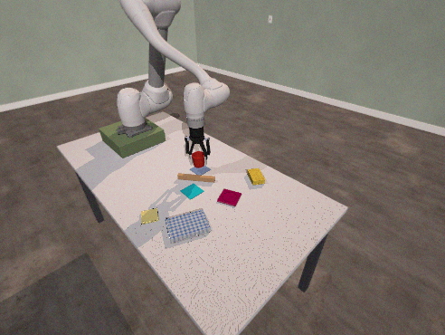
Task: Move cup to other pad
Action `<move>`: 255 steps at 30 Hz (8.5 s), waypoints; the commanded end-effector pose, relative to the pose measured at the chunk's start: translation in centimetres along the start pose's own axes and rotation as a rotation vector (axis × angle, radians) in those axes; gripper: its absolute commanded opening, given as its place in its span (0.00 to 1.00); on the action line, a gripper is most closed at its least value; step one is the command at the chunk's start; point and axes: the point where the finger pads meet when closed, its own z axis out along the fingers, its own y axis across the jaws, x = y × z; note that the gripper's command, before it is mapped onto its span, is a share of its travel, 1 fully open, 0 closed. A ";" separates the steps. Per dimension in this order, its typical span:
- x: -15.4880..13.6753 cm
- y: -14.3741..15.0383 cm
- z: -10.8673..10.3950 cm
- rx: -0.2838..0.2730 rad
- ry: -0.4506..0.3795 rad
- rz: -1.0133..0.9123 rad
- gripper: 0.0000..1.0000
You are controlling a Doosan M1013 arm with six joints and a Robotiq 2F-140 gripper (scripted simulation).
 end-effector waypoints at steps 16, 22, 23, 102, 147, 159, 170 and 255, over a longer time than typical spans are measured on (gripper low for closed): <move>6.6 0.1 0.0 0.000 0.000 0.000 0.49; 9.5 0.1 0.0 0.000 0.000 0.000 0.49; 10.0 0.2 0.0 0.000 0.000 0.000 0.49; 17.0 0.3 4.0 0.000 0.000 0.000 0.49; 17.1 0.3 4.9 0.000 0.000 0.000 0.59; 17.1 0.3 4.9 0.000 0.000 0.000 0.59; 17.1 0.3 4.9 0.000 0.000 0.000 0.59; 17.1 0.3 -4.2 0.000 0.000 0.000 0.59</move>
